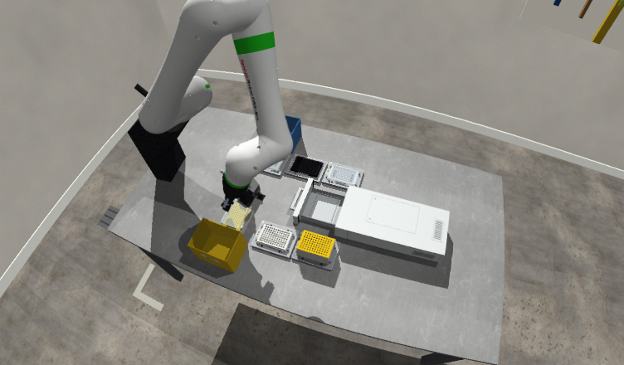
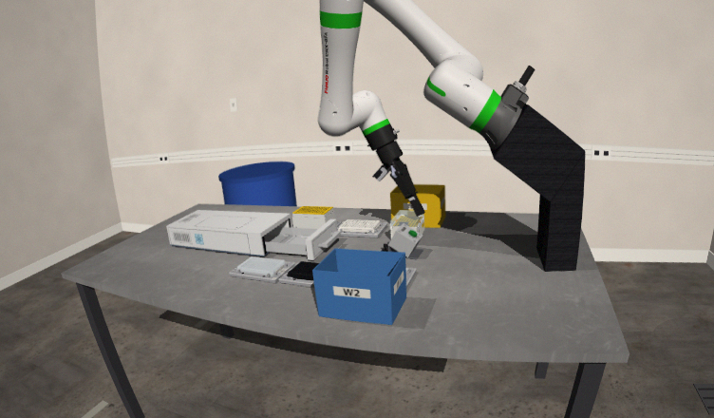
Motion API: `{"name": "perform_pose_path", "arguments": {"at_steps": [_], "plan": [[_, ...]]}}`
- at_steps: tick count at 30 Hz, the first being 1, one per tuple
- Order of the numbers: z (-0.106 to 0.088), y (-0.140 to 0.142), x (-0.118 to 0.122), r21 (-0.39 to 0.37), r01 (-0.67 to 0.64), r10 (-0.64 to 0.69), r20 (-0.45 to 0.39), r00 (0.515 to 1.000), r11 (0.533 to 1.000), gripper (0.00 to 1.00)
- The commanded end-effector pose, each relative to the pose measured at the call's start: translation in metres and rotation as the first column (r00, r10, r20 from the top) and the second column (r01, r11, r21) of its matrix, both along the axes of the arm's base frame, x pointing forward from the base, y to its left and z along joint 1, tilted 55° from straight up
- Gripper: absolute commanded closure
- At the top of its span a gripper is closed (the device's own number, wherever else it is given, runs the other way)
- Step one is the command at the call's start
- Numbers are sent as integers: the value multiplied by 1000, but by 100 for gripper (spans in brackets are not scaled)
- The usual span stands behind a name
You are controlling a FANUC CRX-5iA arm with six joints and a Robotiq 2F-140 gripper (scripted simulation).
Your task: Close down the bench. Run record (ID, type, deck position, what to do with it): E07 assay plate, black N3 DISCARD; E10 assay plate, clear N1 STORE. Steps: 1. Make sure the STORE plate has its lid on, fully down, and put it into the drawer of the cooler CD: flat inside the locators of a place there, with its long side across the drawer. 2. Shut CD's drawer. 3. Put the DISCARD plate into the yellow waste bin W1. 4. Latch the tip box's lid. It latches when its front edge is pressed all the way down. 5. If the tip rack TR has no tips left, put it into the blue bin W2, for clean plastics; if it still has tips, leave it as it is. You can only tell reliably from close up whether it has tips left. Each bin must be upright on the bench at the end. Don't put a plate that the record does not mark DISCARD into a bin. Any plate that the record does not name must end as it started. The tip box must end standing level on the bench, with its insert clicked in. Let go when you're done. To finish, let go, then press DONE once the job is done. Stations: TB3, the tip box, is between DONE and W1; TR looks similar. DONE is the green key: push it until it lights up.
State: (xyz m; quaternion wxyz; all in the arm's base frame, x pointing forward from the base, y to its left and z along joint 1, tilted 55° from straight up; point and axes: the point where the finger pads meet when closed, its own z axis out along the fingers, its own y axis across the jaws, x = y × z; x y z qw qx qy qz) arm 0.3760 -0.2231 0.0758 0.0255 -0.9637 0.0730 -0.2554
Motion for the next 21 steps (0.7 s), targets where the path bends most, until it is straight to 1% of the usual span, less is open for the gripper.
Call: {"name": "perform_pose_path", "arguments": {"at_steps": [1,7,21], "plan": [[0,0,0,-1,0,0,0,1000,1000,90],[0,0,0,-1,0,0,1,1000,1000,90],[14,1,-20,-1,0,0,0,1000,1000,90]]}}
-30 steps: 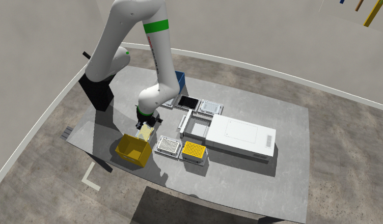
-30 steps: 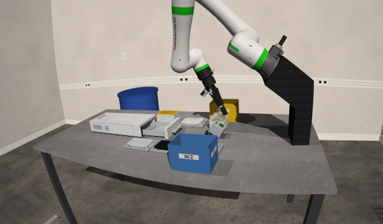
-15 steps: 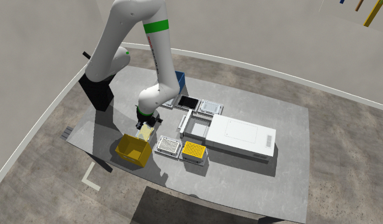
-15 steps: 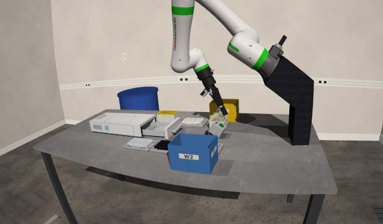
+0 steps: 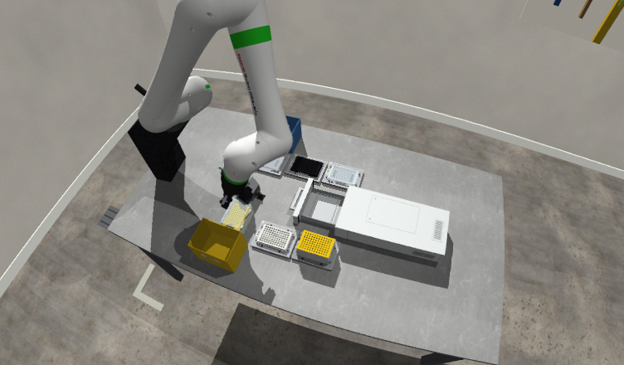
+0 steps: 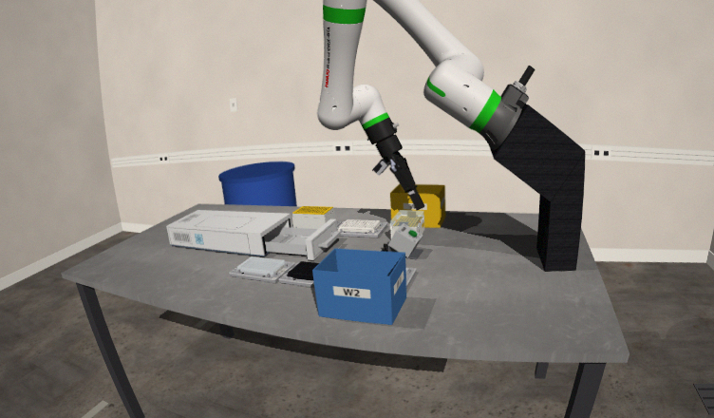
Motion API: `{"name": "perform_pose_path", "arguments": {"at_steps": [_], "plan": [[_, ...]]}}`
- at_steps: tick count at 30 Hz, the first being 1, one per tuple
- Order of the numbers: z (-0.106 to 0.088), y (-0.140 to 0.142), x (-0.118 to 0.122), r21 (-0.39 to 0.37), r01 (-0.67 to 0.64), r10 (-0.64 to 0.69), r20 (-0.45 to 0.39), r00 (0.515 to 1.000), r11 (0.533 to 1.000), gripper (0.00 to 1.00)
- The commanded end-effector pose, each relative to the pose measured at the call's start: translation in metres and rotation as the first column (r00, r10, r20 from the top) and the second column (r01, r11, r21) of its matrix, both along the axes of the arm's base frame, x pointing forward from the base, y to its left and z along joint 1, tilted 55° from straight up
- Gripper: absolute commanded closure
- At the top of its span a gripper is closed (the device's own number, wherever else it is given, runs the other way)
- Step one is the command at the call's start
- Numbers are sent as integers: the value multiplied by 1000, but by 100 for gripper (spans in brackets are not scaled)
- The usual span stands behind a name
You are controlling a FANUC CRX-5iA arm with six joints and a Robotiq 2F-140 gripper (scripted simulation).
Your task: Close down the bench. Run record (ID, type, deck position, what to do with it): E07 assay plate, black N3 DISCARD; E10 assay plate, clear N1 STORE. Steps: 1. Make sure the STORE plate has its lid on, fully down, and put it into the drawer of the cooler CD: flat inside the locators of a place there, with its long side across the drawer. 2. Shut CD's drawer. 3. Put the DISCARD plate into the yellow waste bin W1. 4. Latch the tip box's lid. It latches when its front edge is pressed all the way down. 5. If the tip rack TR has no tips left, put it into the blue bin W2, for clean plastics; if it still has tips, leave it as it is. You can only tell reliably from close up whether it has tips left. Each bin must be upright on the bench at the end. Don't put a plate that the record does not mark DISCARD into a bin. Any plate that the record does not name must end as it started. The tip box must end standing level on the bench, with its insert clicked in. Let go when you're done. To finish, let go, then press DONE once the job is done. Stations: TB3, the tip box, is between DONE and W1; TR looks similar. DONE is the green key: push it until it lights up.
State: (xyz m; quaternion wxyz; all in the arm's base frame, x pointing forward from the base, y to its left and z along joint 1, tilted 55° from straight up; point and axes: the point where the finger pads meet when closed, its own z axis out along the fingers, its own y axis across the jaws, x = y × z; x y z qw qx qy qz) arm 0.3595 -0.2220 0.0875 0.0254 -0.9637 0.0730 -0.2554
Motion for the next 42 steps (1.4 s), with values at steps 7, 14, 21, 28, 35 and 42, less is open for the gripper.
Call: {"name": "perform_pose_path", "arguments": {"at_steps": [7,14,21,28,35,42], "plan": [[11,1,-15,-1,0,0,0,1000,1000,90],[16,1,-23,-1,0,0,0,1000,1000,90],[25,2,-34,-1,0,0,0,1000,1000,90],[30,3,-42,-1,0,0,0,1000,1000,90],[35,3,-49,-1,0,0,0,1000,1000,90],[35,3,-49,-1,0,0,0,1000,1000,90]]}}
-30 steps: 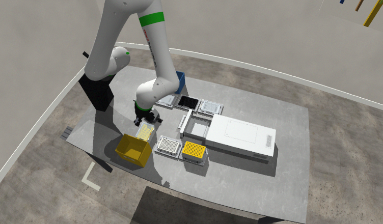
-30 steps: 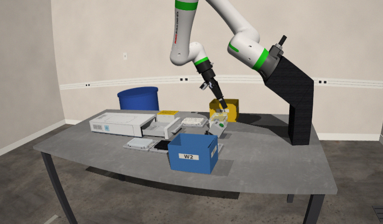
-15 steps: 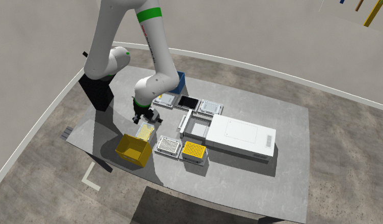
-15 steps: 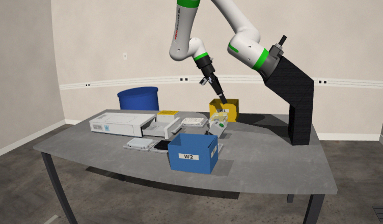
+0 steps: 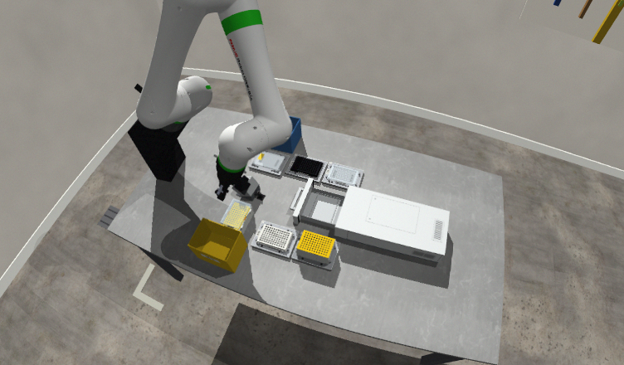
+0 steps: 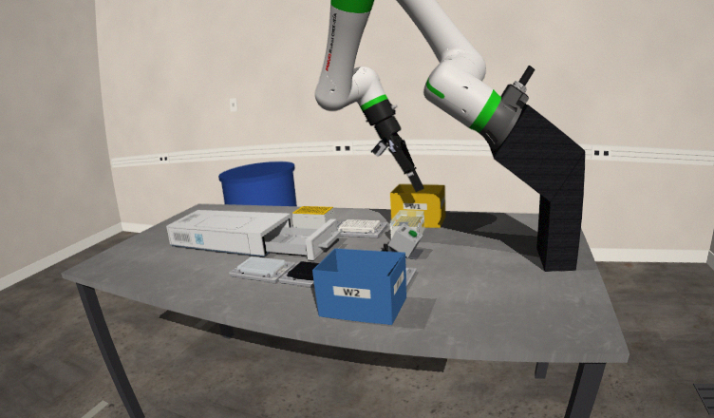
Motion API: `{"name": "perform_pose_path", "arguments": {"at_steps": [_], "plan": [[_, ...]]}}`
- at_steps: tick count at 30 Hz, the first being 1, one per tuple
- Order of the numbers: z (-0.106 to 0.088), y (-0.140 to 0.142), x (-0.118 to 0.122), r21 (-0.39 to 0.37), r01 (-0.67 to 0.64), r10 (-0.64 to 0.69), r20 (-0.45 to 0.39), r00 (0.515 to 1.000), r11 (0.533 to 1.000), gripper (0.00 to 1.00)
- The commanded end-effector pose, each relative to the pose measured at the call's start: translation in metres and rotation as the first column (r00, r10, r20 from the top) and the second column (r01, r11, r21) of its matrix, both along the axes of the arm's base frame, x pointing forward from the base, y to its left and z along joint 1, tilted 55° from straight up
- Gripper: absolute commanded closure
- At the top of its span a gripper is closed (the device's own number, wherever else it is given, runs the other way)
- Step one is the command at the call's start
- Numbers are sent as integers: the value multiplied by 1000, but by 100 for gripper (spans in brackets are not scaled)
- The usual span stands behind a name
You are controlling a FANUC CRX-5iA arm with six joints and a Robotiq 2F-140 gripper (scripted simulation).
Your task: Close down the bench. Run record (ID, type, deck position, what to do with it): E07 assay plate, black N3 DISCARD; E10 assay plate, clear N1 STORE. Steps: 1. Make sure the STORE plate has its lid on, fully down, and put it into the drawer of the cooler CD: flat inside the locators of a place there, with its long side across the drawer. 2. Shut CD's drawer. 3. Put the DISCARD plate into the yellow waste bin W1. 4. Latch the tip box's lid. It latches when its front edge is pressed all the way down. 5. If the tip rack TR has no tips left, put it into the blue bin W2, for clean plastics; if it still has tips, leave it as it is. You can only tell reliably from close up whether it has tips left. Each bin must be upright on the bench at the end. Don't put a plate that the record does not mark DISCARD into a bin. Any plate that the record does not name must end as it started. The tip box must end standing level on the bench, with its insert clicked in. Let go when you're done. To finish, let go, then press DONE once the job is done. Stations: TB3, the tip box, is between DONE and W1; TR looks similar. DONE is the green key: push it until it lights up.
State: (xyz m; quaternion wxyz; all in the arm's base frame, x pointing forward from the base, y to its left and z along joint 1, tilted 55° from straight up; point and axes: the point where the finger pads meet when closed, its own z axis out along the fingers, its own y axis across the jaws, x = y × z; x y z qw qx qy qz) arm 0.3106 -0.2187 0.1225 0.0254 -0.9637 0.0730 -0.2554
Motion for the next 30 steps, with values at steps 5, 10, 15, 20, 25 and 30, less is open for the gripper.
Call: {"name": "perform_pose_path", "arguments": {"at_steps": [5,10,15,20,25,30], "plan": [[5,3,5,-11,-7,7,0,1000,1000,12],[17,12,18,-11,-7,7,0,1000,1000,12],[30,21,31,-11,-7,7,0,1000,1000,12],[37,26,39,-11,-7,7,0,1000,1000,12],[49,35,52,-11,-7,7,0,1000,1000,12],[61,44,66,-11,-7,7,0,1000,1000,12]]}}
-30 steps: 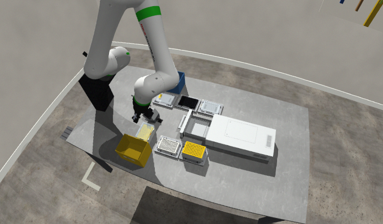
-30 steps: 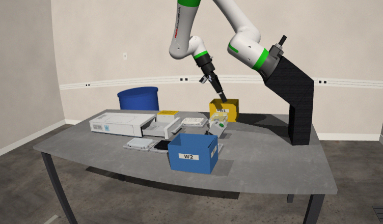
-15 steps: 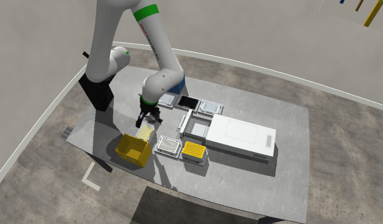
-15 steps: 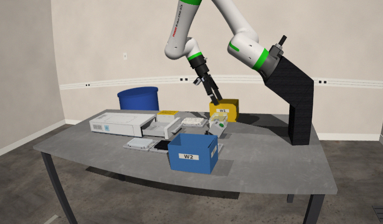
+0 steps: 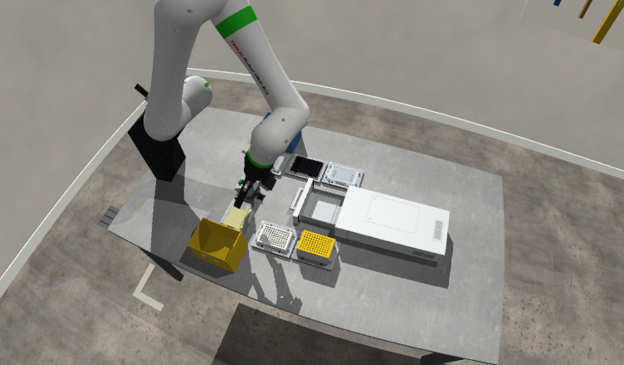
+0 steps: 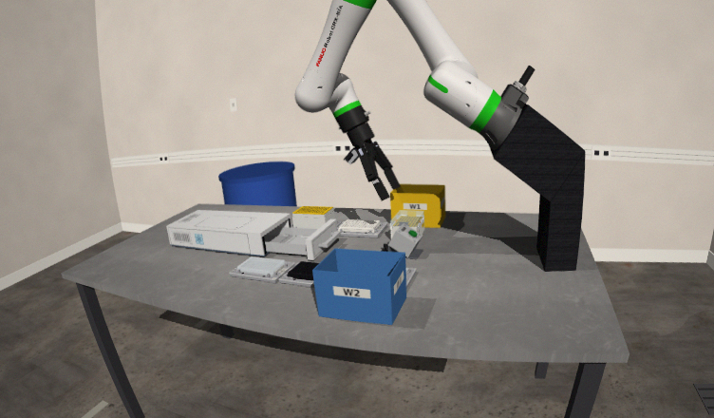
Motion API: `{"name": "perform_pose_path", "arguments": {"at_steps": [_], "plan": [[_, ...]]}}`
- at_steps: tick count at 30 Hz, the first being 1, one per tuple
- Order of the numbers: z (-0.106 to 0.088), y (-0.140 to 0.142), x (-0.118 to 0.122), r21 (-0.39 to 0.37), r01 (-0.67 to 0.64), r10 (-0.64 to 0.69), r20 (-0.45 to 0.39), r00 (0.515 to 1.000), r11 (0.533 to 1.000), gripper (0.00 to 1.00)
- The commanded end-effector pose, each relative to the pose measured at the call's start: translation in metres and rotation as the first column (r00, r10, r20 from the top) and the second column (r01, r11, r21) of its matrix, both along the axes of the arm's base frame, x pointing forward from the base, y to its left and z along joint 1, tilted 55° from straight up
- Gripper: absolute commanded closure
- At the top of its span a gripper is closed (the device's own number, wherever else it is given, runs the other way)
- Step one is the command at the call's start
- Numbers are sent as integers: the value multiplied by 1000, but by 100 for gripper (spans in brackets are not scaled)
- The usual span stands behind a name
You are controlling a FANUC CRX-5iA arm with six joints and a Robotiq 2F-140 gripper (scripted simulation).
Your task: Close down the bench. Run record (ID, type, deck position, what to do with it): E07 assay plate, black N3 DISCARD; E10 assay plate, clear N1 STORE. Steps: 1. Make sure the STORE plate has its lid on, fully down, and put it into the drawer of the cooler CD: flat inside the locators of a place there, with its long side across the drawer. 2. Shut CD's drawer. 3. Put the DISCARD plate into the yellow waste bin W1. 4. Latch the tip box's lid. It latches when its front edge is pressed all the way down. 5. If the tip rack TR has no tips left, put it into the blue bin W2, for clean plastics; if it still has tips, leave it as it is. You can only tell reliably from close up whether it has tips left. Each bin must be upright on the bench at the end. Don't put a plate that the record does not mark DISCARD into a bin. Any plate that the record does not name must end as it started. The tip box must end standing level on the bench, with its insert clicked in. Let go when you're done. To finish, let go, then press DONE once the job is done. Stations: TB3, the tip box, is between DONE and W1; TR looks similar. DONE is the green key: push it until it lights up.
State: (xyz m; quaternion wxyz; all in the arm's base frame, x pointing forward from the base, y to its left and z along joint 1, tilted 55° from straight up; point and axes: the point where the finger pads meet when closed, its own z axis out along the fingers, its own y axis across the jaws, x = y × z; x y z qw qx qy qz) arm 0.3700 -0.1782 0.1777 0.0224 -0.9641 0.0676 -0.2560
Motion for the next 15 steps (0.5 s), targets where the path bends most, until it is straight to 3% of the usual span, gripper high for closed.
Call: {"name": "perform_pose_path", "arguments": {"at_steps": [1,15], "plan": [[8,6,9,-2,2,-2,-1,1000,1000,12],[38,27,40,-2,2,-2,-1,1000,1000,12]]}}
